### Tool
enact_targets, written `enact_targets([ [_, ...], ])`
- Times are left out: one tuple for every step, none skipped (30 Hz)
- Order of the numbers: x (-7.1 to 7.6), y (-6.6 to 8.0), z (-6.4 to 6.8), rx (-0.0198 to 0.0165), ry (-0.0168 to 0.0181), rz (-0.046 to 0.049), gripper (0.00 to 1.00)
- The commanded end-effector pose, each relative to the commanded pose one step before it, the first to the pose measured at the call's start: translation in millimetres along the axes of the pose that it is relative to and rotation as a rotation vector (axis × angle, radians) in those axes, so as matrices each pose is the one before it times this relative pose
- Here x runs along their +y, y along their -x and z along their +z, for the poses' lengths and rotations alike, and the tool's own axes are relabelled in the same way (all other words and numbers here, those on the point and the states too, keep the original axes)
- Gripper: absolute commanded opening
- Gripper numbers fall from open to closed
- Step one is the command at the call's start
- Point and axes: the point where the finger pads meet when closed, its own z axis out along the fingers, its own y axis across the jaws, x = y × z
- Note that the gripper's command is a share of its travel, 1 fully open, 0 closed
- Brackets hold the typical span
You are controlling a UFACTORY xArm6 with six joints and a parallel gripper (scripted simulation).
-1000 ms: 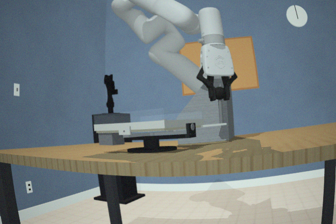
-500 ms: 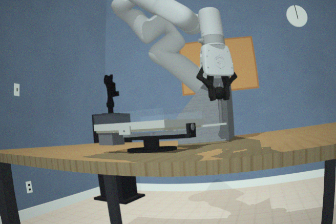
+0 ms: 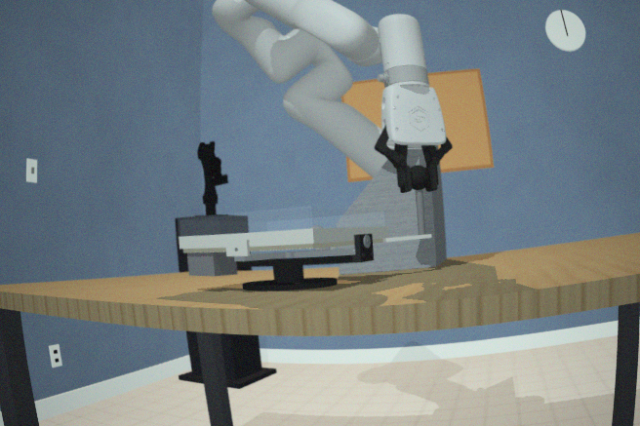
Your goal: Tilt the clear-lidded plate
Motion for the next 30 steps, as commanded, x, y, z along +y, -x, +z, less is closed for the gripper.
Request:
enact_targets([
  [0.04,-1.28,-0.53,0.00054,0.00093,0.00018,0.00],
  [-0.11,-0.24,-0.25,0.00000,0.00000,0.00000,0.00],
  [-0.11,-0.24,-0.25,0.00000,0.00000,0.00000,0.00],
  [-0.11,-0.24,-0.25,0.00000,0.00000,0.00000,0.00],
  [-0.11,-0.24,-0.25,0.00000,0.00000,0.00000,0.00],
  [-0.11,-0.25,-0.25,0.00000,0.00000,0.00000,0.00],
  [-0.11,-0.25,-0.25,0.00000,0.00000,0.00000,0.00],
  [0.00,0.00,0.00,0.00000,0.00000,0.00000,0.00],
  [0.00,0.00,0.00,0.00000,0.00000,0.00000,0.00],
  [0.00,0.00,0.00,0.00000,0.00000,0.00000,0.00],
  [0.00,0.00,0.00,0.00000,0.00000,0.00000,0.00],
  [0.00,0.00,0.00,0.00000,0.00000,0.00000,0.00],
  [0.00,0.00,0.00,0.00000,0.00000,0.00000,0.00],
  [0.00,0.00,0.00,0.00000,0.00000,0.00000,0.00],
  [0.08,0.54,0.16,0.00000,0.00000,0.00000,0.00],
  [0.08,0.54,0.16,0.00000,0.00000,0.00000,0.00],
  [0.08,0.54,0.16,0.00000,0.00000,0.00000,0.00],
  [0.08,0.53,0.17,0.00000,0.00000,0.00000,0.00],
  [0.06,-0.02,0.15,0.00000,0.00000,0.00000,0.00],
  [0.06,-0.02,0.15,0.00000,0.00000,0.00000,0.00],
  [0.06,-0.02,0.15,0.00000,0.00000,0.00000,0.00],
  [0.06,-0.02,0.15,0.00000,0.00000,0.00000,0.00],
  [0.06,-0.02,0.15,0.00000,0.00000,0.00000,0.00],
  [0.06,-0.02,0.15,0.00000,0.00000,0.00000,0.00],
  [0.00,0.00,0.00,0.00000,0.00000,0.00000,0.00],
  [0.00,0.00,0.00,0.00000,0.00000,0.00000,0.00],
  [0.00,0.00,0.00,0.00000,0.00000,0.00000,0.00],
  [0.00,0.00,0.00,0.00000,0.00000,0.00000,0.00],
  [0.00,0.00,0.00,0.00000,0.00000,0.00000,0.00],
  [0.00,0.00,0.00,0.00000,0.00000,0.00000,0.00],
])
